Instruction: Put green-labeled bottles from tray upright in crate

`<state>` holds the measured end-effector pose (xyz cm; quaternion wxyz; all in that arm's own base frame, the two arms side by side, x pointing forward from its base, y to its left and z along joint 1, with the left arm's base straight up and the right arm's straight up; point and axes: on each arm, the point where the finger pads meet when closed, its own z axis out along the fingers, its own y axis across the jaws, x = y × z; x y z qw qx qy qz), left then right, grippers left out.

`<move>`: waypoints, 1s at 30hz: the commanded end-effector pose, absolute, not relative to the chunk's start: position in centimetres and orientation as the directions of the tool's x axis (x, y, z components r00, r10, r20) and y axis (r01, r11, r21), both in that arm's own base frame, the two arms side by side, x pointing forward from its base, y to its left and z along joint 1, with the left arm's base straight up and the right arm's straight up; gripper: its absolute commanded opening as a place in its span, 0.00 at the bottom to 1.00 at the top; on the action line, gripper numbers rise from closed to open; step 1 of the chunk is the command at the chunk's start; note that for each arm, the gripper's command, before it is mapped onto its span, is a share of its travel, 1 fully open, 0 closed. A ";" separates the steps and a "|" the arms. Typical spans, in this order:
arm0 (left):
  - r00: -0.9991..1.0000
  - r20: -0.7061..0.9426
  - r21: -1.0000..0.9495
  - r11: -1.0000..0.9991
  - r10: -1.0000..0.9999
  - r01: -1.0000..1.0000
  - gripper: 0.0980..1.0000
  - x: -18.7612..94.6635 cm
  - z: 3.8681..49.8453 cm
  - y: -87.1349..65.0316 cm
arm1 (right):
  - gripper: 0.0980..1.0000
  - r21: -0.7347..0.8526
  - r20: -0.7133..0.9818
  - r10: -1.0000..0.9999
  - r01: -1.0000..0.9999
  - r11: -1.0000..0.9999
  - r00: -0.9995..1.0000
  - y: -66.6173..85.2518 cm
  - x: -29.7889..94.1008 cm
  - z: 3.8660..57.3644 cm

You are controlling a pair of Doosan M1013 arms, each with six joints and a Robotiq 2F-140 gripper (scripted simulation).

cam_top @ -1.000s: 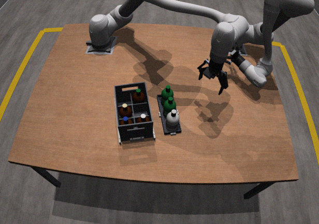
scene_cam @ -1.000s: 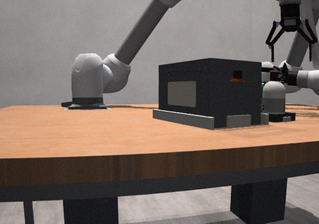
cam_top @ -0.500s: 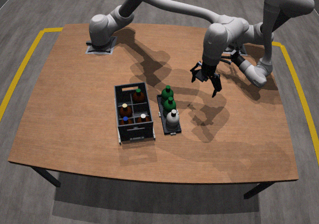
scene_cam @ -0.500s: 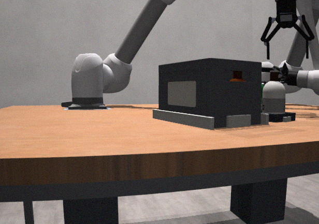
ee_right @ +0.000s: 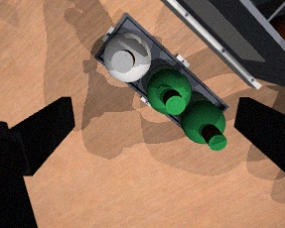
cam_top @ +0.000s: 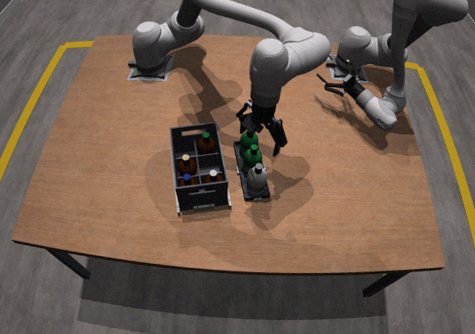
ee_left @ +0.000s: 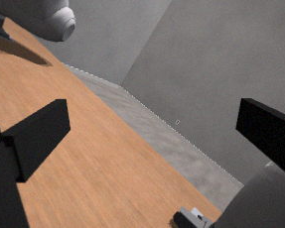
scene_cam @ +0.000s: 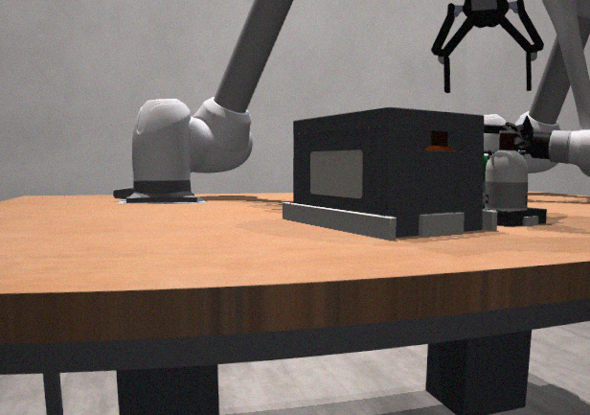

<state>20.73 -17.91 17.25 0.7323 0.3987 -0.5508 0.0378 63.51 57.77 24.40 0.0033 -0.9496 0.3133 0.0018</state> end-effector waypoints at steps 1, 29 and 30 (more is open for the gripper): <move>0.390 0.837 0.542 0.679 -0.384 -0.495 1.00 20.7 17.3 -17.9 | 1.00 -0.008 -0.005 -0.582 -0.582 -0.813 0.813 53.8 64.8 24.9; 0.390 0.837 0.542 0.679 -0.384 -0.495 1.00 20.7 17.3 -17.9 | 0.00 0.000 0.000 -0.509 -0.509 -0.861 0.861 31.5 67.1 25.8; 0.390 0.837 0.542 0.679 -0.384 -0.495 1.00 20.7 17.3 -17.9 | 0.00 0.000 0.000 -0.509 -0.509 -0.861 0.861 31.5 67.1 25.8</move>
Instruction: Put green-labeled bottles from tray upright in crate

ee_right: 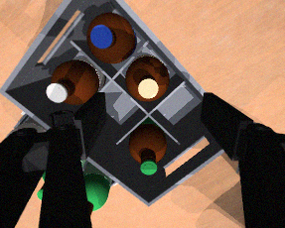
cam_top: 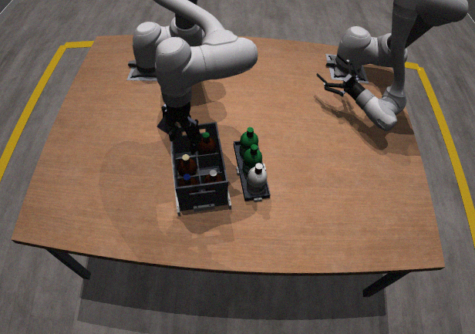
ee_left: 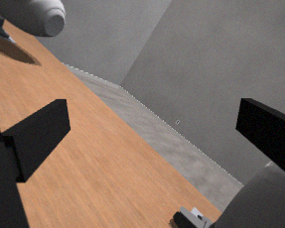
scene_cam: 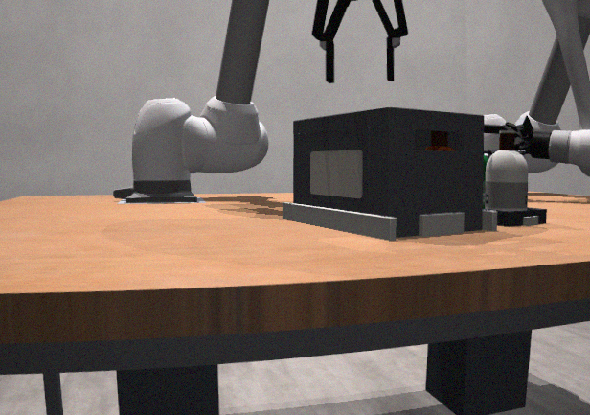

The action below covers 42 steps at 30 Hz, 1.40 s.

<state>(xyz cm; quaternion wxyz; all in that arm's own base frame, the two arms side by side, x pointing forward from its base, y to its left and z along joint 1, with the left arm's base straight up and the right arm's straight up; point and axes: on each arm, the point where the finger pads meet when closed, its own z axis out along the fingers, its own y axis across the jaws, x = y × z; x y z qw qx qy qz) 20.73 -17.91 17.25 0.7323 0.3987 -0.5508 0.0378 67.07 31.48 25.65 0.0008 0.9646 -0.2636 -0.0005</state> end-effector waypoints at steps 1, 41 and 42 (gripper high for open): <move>0.390 0.837 0.542 0.679 -0.384 -0.495 1.00 20.7 17.3 -17.9 | 0.00 0.000 0.000 -0.509 -0.509 -0.861 0.861 31.5 67.1 25.8; 0.390 0.837 0.542 0.679 -0.384 -0.495 1.00 20.7 17.3 -17.9 | 0.00 0.000 0.000 -0.516 -0.516 -0.857 0.857 47.2 63.9 25.9; 0.390 0.837 0.542 0.679 -0.384 -0.495 1.00 20.7 17.3 -17.9 | 0.00 0.000 0.000 -0.517 -0.517 -0.856 0.856 48.5 63.5 25.9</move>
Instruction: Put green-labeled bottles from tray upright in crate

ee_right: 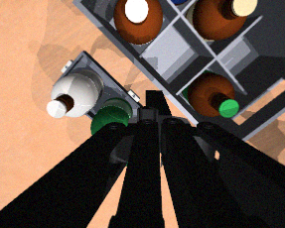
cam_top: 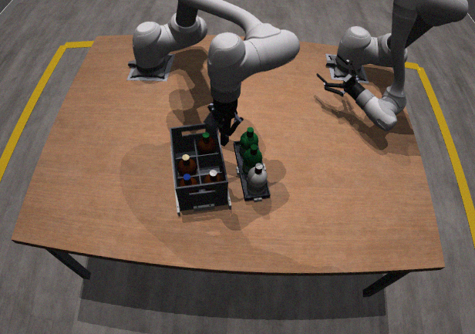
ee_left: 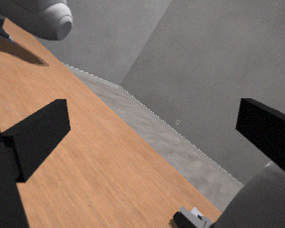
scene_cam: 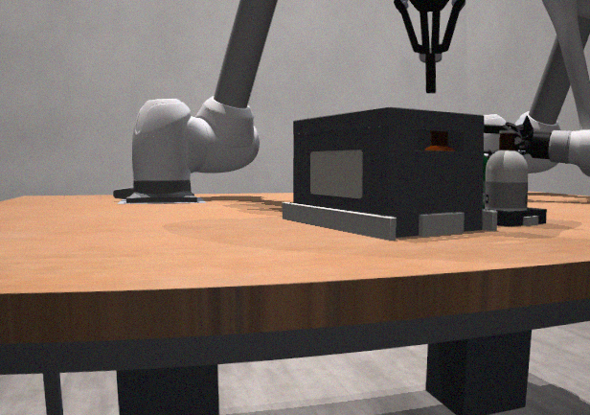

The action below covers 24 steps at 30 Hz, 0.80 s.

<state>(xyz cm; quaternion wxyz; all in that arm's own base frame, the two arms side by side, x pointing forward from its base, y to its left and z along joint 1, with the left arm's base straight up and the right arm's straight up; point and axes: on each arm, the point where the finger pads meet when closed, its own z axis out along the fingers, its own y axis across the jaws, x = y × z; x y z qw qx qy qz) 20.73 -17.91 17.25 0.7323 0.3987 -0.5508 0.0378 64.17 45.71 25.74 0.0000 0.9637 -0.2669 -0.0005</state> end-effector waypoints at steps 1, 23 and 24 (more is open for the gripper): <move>0.390 0.837 0.542 0.679 -0.384 -0.495 1.00 20.7 17.3 -17.9 | 0.00 0.000 0.000 -0.517 -0.517 -0.856 0.856 49.8 63.0 25.9; 0.390 0.837 0.542 0.679 -0.384 -0.495 1.00 20.7 17.3 -17.9 | 0.38 0.000 0.000 -0.520 -0.520 -0.854 0.854 56.2 60.2 25.8; 0.390 0.837 0.542 0.679 -0.384 -0.495 1.00 20.7 17.3 -17.9 | 0.38 0.000 0.000 -0.520 -0.520 -0.854 0.854 56.2 60.2 25.8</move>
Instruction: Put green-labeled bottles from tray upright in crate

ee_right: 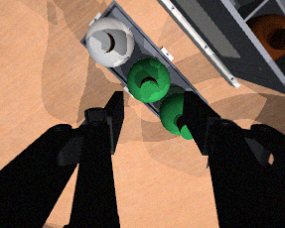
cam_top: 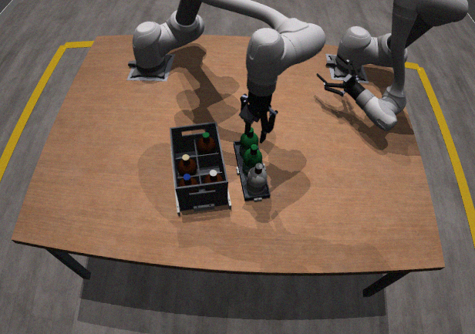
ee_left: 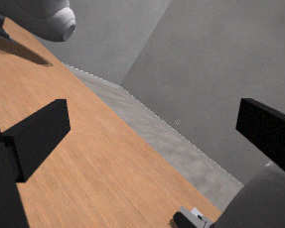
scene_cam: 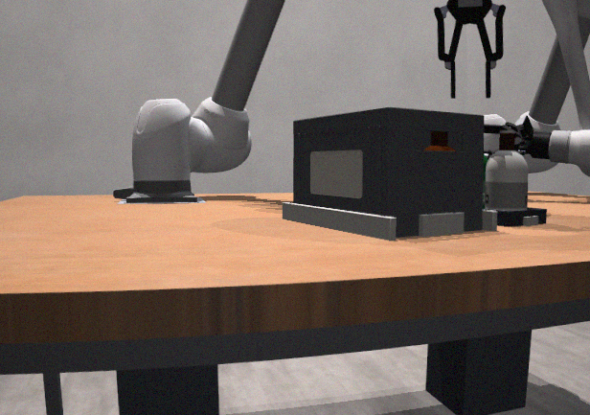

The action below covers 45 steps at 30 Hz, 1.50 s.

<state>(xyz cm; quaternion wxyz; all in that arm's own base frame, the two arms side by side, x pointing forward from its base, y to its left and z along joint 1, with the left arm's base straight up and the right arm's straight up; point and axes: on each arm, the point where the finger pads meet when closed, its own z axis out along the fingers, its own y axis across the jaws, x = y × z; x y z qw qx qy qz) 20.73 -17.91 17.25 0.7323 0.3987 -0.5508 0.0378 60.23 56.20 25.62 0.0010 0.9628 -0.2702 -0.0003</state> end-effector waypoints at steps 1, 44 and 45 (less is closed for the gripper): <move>0.390 0.837 0.542 0.679 -0.384 -0.495 1.00 20.7 17.3 -17.9 | 0.38 0.000 0.000 -0.520 -0.520 -0.854 0.854 56.2 60.2 25.8; 0.390 0.837 0.542 0.679 -0.384 -0.495 1.00 20.7 17.3 -17.9 | 0.38 0.000 0.000 -0.520 -0.520 -0.854 0.854 56.2 60.2 24.5; 0.390 0.837 0.542 0.679 -0.384 -0.495 1.00 20.7 17.3 -17.9 | 0.38 0.000 0.000 -0.520 -0.520 -0.854 0.854 56.2 60.2 24.4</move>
